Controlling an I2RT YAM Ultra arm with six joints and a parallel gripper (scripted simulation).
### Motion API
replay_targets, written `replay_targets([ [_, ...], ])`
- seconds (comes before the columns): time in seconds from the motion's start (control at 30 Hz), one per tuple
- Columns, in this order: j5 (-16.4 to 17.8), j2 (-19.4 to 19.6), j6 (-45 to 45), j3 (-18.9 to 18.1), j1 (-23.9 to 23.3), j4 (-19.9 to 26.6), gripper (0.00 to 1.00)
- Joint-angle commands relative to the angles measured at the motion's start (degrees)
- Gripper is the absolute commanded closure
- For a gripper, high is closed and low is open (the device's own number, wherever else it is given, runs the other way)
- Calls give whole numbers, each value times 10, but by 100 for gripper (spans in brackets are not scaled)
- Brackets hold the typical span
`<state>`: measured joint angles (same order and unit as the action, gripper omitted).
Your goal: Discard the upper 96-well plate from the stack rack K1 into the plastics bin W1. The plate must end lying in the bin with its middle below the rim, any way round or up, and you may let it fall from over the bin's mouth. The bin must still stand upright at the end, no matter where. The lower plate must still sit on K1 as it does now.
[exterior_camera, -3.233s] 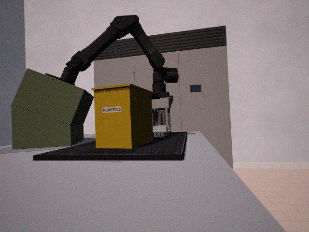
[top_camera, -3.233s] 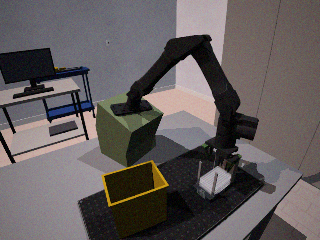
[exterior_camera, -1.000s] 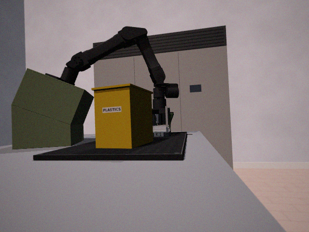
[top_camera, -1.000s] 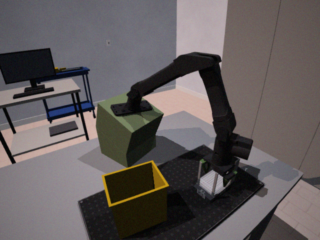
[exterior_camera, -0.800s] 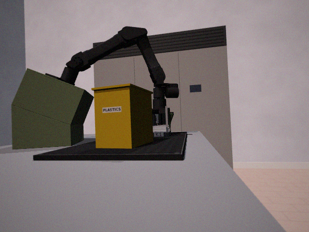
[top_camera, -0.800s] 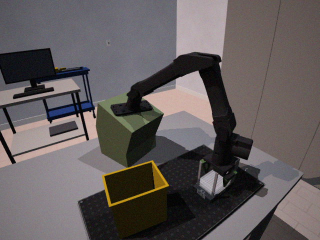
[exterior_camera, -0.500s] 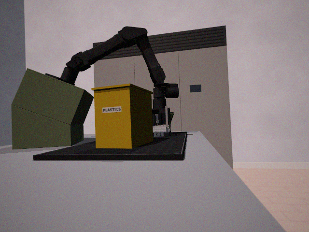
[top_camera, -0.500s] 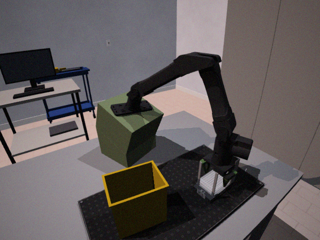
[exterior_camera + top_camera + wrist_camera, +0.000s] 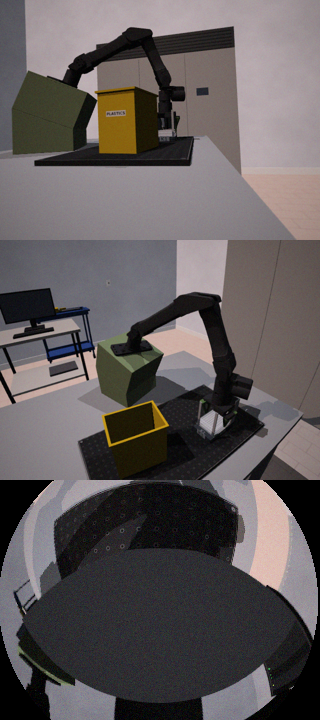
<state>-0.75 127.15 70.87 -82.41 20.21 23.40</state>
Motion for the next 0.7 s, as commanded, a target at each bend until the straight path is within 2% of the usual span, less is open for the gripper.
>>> replay_targets([
  [0.0, 1, -4, 0, -4, 0, -5, 0],
  [0.23, 1, -4, 0, -4, 0, -5, 0],
  [0.27, 1, -4, 0, -4, 0, -5, 100],
  [0.67, 1, -4, 0, -4, 0, -5, 100],
])
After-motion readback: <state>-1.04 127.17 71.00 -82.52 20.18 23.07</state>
